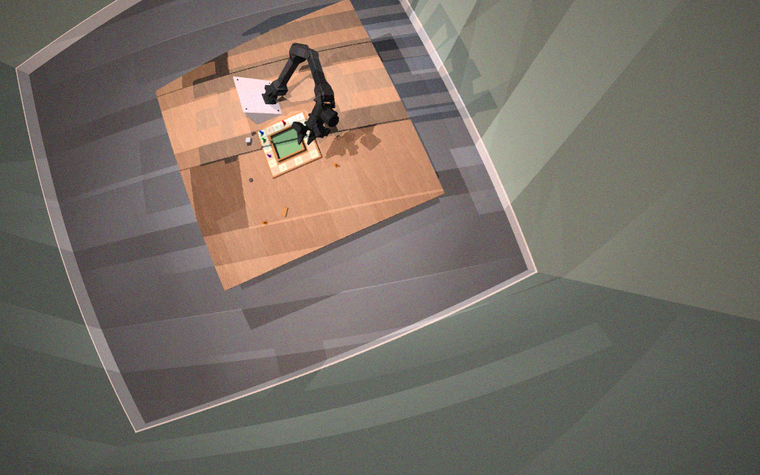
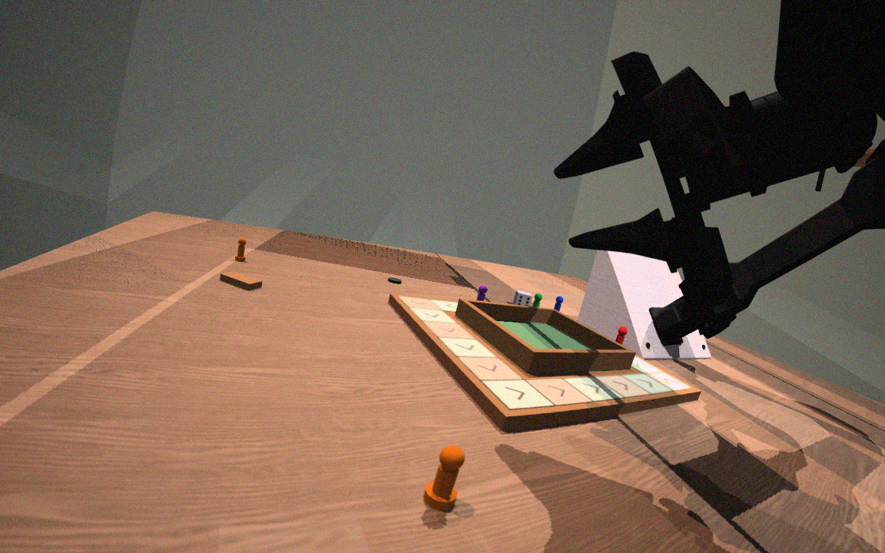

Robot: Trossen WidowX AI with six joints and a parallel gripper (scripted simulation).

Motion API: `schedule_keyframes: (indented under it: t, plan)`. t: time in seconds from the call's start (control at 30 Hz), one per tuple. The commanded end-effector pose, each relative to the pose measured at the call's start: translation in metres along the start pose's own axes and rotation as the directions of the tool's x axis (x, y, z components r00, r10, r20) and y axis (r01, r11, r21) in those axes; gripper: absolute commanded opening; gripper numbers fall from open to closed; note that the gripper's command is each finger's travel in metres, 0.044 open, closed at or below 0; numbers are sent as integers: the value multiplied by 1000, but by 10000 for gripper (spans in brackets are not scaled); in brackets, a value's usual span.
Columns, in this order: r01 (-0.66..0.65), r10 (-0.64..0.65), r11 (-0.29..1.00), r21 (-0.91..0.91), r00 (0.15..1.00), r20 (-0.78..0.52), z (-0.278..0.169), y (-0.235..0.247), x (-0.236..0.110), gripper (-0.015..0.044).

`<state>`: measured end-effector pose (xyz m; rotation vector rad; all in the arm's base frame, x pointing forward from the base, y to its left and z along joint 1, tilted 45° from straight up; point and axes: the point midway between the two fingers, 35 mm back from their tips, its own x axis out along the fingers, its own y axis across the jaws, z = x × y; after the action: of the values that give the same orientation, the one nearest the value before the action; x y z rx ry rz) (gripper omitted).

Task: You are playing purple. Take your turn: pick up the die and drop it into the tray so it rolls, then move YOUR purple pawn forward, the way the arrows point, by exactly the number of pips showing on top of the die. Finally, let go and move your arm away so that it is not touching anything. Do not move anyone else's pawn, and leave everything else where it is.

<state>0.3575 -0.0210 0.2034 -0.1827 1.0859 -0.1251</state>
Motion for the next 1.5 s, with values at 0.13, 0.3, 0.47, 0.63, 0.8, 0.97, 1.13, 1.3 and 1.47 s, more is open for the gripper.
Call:
schedule_keyframes:
  t: [0.13, 0.3, 0.47, 0.63, 0.8, 0.97, 1.13, 1.3, 1.47]
  plan:
    - [-110, 129, 991, 77, 937, -324, -71, -62, 94, 275]
    - [-209, 284, 955, 211, 847, -449, -129, -92, 135, 275]
    - [-314, 488, 862, 398, 730, -479, -196, -111, 164, 275]
    - [-410, 701, 681, 607, 605, -378, -267, -116, 181, 275]
    - [-467, 822, 493, 734, 525, -218, -314, -110, 186, 275]
    - [-467, 823, 492, 735, 525, -217, -319, -111, 184, 275]
    - [-468, 823, 492, 735, 525, -217, -321, -104, 189, 275]
    - [-468, 823, 491, 735, 525, -216, -323, -96, 194, 275]
    - [-468, 823, 491, 735, 525, -216, -327, -85, 201, 275]
